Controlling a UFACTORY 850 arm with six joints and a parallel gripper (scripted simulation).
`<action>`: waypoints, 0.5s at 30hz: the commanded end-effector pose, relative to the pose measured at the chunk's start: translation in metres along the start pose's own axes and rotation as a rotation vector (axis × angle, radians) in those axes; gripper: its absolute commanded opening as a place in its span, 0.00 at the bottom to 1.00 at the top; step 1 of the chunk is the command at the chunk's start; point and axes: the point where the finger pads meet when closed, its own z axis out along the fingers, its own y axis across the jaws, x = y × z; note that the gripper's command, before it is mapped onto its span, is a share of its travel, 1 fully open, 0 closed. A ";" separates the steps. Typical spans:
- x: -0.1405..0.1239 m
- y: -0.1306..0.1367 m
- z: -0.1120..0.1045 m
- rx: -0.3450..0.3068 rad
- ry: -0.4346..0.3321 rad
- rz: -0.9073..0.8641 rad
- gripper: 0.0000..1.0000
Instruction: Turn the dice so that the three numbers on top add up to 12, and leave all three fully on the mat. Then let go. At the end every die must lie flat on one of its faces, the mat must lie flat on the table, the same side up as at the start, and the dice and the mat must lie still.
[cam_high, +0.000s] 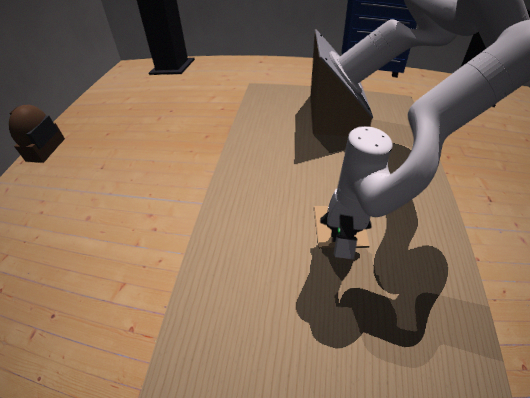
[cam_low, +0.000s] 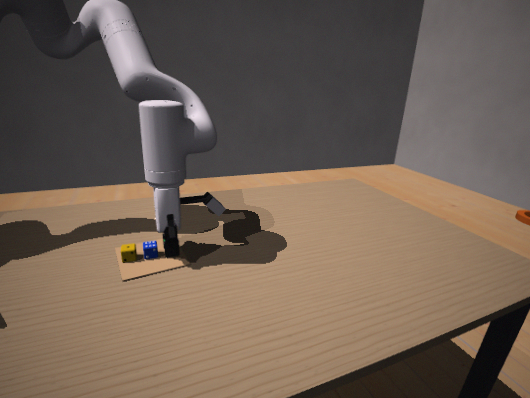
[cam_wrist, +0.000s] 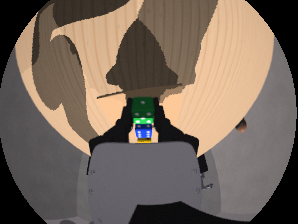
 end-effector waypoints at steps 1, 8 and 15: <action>0.001 0.000 -0.001 0.000 0.002 0.000 0.27; 0.001 0.000 -0.001 0.000 0.002 0.000 0.27; 0.001 0.000 -0.001 0.000 0.002 0.000 0.39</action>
